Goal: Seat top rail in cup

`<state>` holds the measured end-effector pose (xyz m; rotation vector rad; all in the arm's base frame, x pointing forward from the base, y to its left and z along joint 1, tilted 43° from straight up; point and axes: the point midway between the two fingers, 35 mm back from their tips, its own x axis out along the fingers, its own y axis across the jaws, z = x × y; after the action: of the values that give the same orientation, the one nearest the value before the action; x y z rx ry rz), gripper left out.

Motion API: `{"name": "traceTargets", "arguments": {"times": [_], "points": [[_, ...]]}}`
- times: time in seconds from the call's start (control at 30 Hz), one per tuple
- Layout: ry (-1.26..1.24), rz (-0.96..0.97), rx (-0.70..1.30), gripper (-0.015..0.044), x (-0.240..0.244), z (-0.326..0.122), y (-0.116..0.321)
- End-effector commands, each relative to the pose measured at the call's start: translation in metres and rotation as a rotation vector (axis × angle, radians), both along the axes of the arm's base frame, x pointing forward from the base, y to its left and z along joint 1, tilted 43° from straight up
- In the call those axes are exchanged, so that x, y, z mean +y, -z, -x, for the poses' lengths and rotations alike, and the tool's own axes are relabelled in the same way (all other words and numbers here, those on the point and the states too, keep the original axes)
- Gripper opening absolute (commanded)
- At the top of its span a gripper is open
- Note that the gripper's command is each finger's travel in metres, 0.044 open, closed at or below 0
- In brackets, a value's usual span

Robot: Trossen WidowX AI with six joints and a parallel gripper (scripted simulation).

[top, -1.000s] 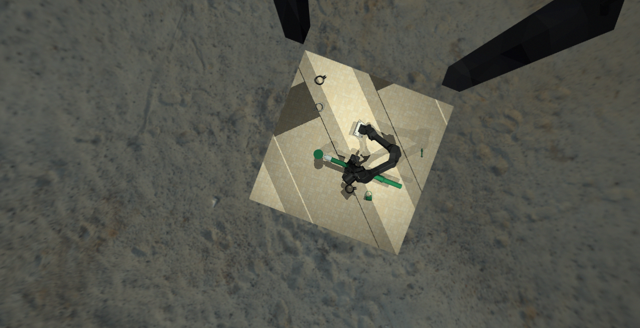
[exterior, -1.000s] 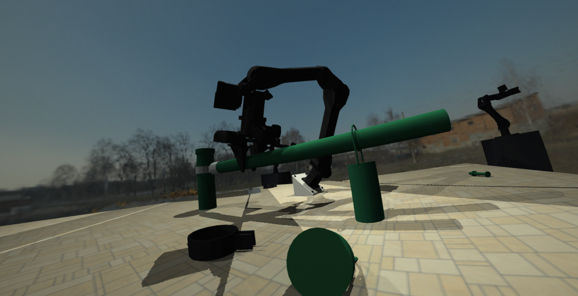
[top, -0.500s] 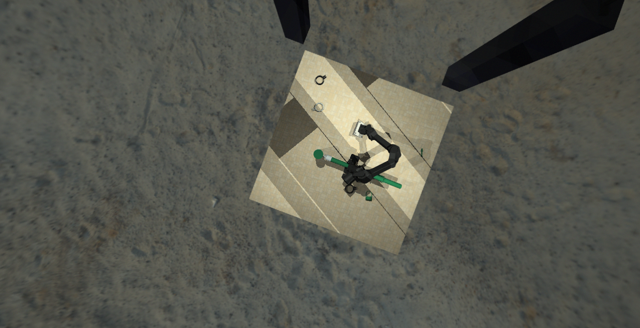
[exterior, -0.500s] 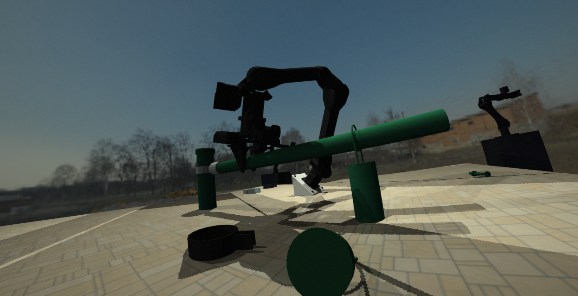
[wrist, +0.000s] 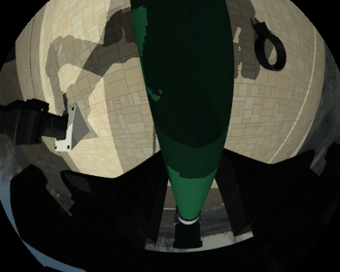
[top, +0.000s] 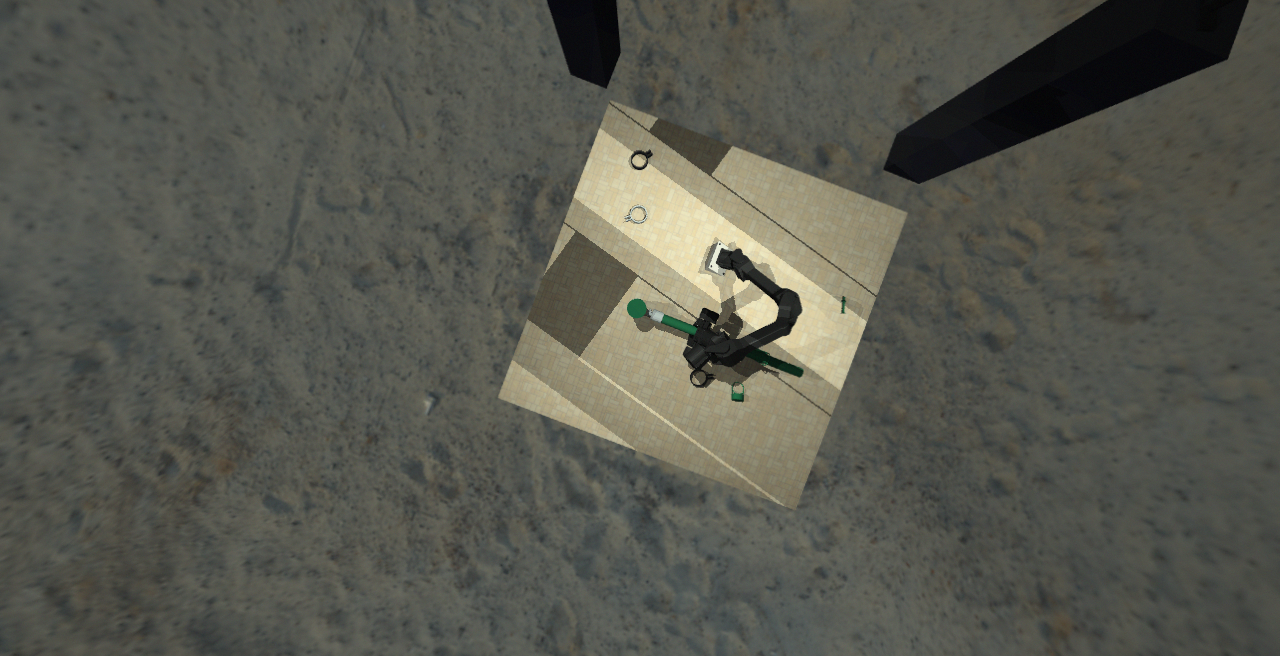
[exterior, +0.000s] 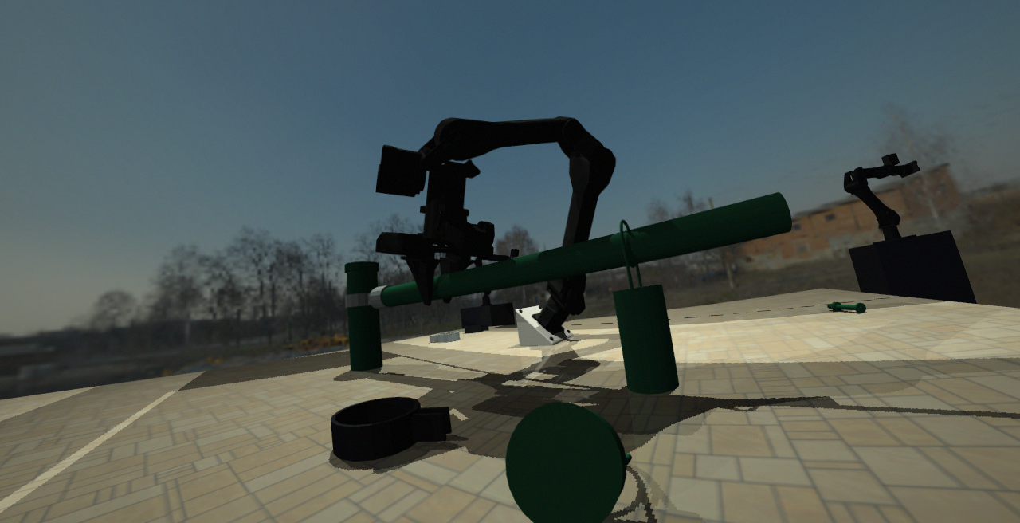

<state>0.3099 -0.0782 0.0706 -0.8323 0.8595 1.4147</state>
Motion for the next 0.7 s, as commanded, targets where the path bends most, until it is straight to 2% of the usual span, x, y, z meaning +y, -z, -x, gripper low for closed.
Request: {"name": "traceTargets", "arguments": {"times": [0.0,0.67], "points": [[0.001,0.000,0.001,0.0000,0.0001,0.0004,-0.0004],[0.007,0.007,0.007,0.0000,-0.0023,0.0026,-0.0008]]}}
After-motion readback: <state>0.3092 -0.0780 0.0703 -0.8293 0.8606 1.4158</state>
